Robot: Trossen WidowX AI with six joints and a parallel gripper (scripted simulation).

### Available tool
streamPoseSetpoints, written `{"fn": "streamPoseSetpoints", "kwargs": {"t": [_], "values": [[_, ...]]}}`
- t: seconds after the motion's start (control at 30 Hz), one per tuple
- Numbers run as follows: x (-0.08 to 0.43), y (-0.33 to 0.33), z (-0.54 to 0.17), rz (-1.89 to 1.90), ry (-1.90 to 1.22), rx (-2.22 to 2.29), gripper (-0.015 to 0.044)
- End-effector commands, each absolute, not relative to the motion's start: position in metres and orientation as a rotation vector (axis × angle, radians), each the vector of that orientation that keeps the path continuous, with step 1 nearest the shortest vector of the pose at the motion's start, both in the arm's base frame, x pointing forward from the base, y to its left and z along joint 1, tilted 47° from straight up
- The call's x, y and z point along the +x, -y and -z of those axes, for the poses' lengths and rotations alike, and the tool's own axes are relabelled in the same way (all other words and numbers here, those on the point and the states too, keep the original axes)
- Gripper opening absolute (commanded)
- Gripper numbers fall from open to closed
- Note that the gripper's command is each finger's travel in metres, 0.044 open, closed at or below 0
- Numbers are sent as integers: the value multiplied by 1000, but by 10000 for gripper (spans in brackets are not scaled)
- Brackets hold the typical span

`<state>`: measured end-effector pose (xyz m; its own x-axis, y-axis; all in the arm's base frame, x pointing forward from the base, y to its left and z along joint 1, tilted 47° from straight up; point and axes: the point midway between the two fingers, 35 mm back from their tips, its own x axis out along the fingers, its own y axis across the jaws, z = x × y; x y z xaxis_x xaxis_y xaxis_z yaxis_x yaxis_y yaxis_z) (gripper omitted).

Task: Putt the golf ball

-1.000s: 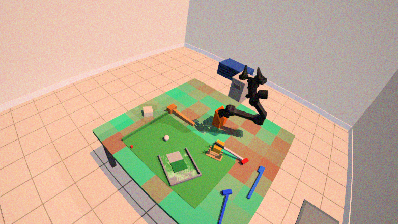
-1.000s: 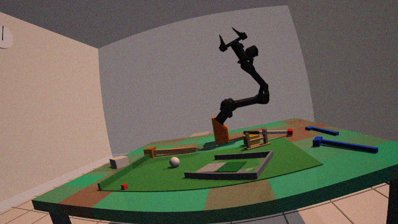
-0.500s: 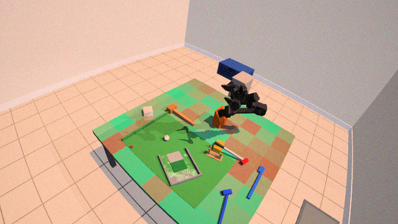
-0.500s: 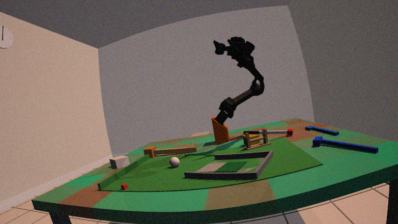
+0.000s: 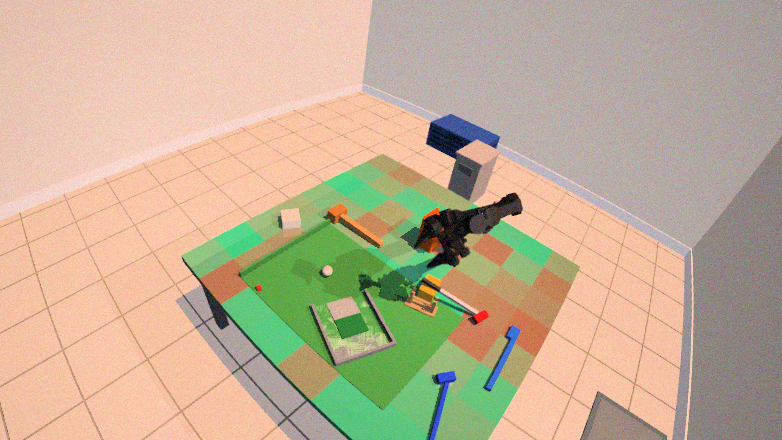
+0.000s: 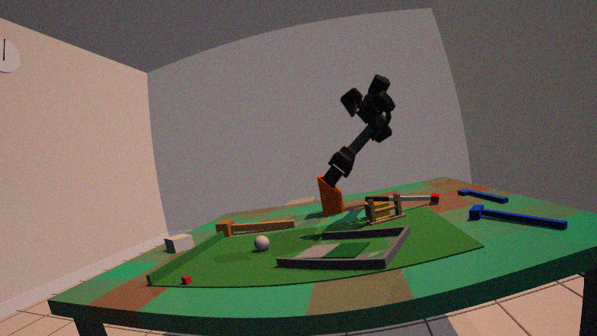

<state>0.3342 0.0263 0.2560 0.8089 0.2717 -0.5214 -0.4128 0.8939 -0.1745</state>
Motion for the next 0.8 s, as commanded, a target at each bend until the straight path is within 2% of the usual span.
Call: {"fn": "streamPoseSetpoints", "kwargs": {"t": [0.0,0.37,0.77], "values": [[309,-99,-229,-794,-535,-503,440],[204,-205,-195,-1649,-323,-767,440],[195,-207,-192,-1698,-298,-772,440]]}}
